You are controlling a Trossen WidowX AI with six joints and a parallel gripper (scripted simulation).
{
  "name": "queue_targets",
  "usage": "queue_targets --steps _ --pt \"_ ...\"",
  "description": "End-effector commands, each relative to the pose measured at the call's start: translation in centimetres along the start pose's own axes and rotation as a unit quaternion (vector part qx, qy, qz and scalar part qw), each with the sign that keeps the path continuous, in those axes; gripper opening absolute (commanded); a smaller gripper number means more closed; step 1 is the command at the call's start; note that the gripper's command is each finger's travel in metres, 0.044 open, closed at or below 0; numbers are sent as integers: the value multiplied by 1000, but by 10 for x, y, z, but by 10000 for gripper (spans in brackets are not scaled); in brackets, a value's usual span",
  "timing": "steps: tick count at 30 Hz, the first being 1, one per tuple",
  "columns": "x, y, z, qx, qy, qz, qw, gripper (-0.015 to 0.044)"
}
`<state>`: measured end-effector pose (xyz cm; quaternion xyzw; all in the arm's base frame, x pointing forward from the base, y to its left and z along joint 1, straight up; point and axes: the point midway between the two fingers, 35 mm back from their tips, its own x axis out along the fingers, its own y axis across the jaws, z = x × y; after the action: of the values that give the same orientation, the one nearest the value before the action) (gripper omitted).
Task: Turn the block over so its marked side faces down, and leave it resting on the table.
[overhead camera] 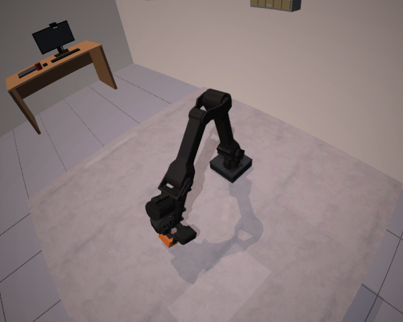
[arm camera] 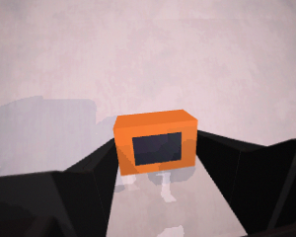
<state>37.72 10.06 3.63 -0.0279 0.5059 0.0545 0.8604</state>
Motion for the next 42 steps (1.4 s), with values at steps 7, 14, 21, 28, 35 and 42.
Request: queue_targets --steps 7,14,21,28,35,42 --pt "-6 0 -1 3 -41 0 999 0" --pt "9 1 0 1 -82 0 997 0" --pt "23 3 0 -1 -135 0 991 0" --pt "31 3 -3 -2 -187 0 982 0" --pt "32 3 -7 -1 -238 -1 971 0" --pt "27 1 -14 1 -288 -1 958 0"
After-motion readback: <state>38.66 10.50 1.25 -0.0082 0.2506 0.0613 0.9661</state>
